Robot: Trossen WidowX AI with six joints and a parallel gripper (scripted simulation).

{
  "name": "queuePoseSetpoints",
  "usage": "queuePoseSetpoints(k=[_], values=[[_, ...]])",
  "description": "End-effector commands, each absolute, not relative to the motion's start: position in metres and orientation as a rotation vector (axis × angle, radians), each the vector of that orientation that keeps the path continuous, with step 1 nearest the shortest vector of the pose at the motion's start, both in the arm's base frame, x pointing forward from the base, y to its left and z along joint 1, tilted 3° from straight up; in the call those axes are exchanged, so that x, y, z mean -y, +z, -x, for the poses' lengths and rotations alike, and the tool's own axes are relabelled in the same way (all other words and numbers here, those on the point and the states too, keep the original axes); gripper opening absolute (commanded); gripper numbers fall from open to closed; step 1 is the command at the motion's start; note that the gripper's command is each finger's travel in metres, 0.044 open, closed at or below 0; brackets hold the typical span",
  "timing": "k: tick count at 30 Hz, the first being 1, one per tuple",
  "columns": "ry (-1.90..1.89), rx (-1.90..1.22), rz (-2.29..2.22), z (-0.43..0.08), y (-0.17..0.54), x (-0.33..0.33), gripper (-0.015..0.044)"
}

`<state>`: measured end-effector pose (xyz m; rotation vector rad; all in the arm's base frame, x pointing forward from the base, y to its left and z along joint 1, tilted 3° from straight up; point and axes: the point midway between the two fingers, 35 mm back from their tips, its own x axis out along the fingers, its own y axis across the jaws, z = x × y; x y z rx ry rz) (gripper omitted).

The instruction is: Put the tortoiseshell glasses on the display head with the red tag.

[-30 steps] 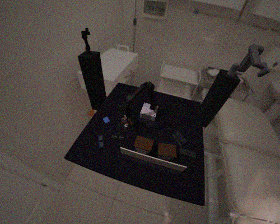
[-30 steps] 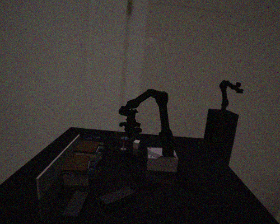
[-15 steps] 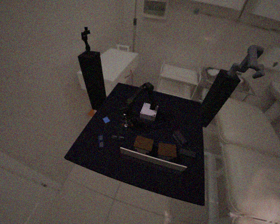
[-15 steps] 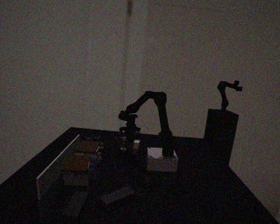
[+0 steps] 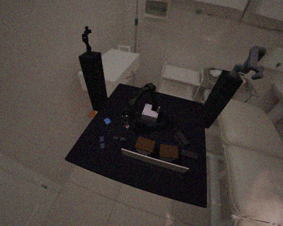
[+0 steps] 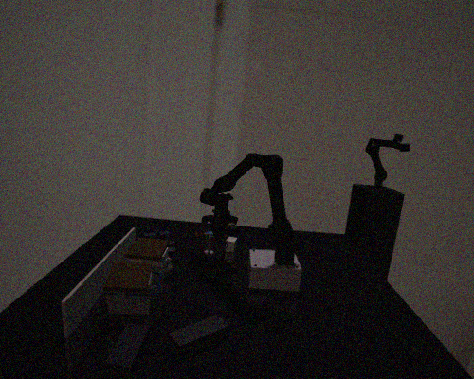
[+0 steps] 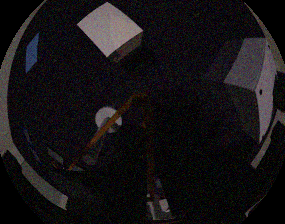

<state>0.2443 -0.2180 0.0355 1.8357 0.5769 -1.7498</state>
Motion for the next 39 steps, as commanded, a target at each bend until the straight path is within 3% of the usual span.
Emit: queuePoseSetpoints(k=[1,39], values=[[-1.752,-0.587,-1.836,-0.244,0.033,0.212,0.0000],[-1.751,-0.590,-1.839,-0.255,0.033,0.185,0.0000]])
